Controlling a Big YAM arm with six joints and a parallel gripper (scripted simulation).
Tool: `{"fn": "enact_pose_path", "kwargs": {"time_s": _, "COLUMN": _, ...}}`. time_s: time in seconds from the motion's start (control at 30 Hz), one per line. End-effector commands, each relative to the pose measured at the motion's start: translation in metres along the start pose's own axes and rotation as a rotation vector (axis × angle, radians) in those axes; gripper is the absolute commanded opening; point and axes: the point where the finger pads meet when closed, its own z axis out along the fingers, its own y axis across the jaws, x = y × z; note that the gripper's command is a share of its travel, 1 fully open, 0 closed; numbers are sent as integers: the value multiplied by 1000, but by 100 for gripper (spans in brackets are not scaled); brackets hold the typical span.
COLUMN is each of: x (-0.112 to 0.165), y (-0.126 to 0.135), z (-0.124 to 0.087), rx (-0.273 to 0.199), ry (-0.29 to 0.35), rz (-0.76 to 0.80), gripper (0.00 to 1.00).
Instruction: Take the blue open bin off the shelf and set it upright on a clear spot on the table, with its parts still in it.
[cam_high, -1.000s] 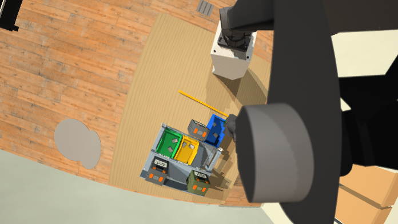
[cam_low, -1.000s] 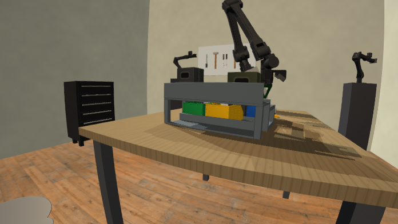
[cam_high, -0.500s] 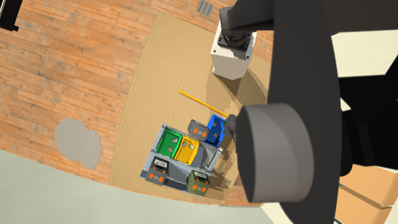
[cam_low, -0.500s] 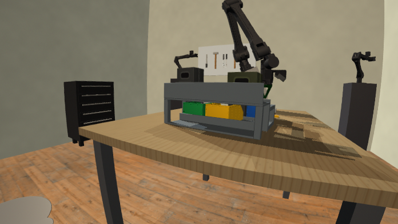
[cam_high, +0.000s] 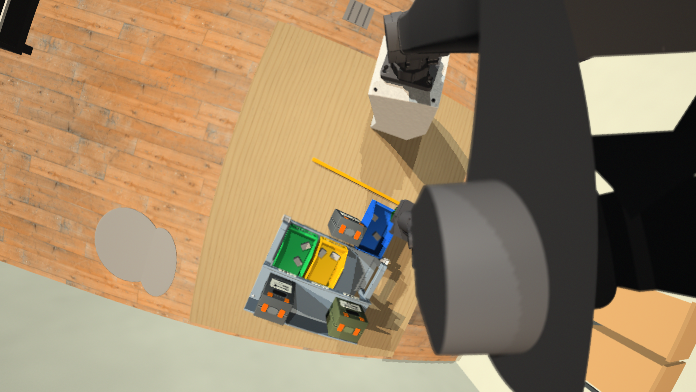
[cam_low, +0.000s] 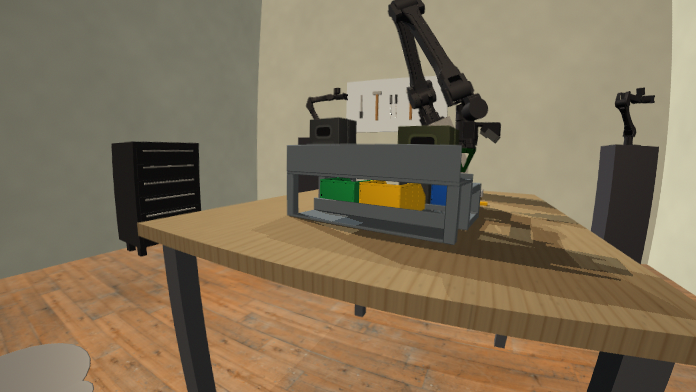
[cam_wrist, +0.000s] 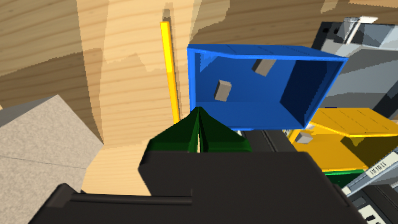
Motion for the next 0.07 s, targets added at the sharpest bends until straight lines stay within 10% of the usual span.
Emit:
{"fn": "enact_pose_path", "kwargs": {"time_s": 0.0, "x": -4, "y": 8, "z": -2, "rx": -2, "ry": 1, "rz": -7, "gripper": 0}}
{"fn": "enact_pose_path", "kwargs": {"time_s": 0.03, "x": -4, "y": 8, "z": -2, "rx": -2, "ry": 1, "rz": -7, "gripper": 0}}
